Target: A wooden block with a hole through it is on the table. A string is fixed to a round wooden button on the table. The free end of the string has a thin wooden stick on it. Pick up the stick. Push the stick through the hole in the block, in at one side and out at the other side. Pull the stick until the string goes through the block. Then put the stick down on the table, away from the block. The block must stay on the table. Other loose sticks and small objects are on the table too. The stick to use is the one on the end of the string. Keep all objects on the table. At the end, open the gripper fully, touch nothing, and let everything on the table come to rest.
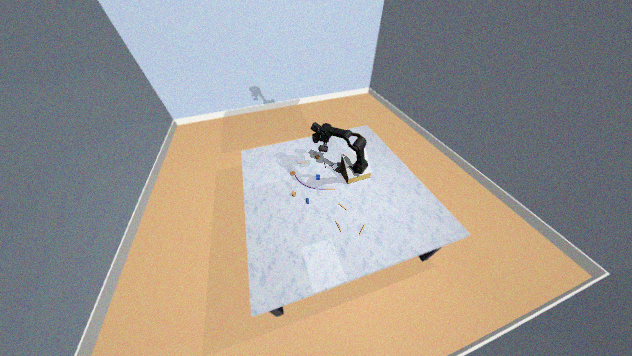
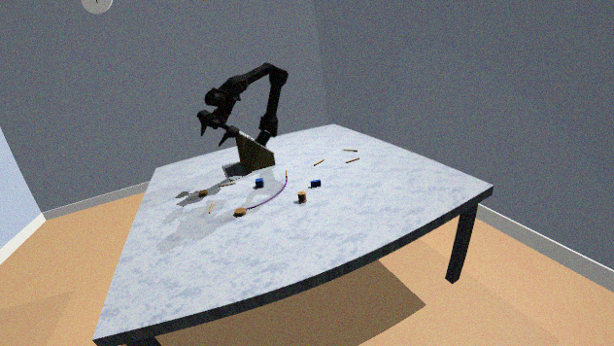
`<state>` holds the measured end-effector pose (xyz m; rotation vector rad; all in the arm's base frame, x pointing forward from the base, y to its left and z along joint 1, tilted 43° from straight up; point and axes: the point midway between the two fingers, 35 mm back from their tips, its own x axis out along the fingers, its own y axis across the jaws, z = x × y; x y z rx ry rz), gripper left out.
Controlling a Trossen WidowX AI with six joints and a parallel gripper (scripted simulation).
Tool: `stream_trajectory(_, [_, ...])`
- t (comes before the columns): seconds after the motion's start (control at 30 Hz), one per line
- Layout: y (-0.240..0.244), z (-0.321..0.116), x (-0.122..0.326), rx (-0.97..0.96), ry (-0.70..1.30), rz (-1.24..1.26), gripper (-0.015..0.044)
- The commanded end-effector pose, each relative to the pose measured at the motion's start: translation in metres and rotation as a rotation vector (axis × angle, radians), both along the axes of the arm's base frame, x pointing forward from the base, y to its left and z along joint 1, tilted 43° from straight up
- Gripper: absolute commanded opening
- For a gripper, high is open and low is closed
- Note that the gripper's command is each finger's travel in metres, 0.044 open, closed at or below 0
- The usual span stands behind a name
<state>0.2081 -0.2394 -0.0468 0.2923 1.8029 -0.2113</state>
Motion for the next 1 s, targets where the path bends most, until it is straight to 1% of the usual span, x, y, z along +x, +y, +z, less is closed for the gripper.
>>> stream_trajectory(0.0, [0.064, -0.014, 0.041, 0.289, -0.181, 0.506, 0.0440])
stream_trajectory(0.27, [0.142, -0.020, 0.075, 0.567, -0.472, 1.075, 0.0440])
stream_trajectory(0.47, [0.201, -0.018, 0.091, 0.727, -0.753, 1.475, 0.0440])
stream_trajectory(0.5, [0.207, -0.017, 0.092, 0.740, -0.783, 1.512, 0.0440])
stream_trajectory(0.97, [0.209, -0.017, 0.093, 0.743, -0.793, 1.524, 0.0440])
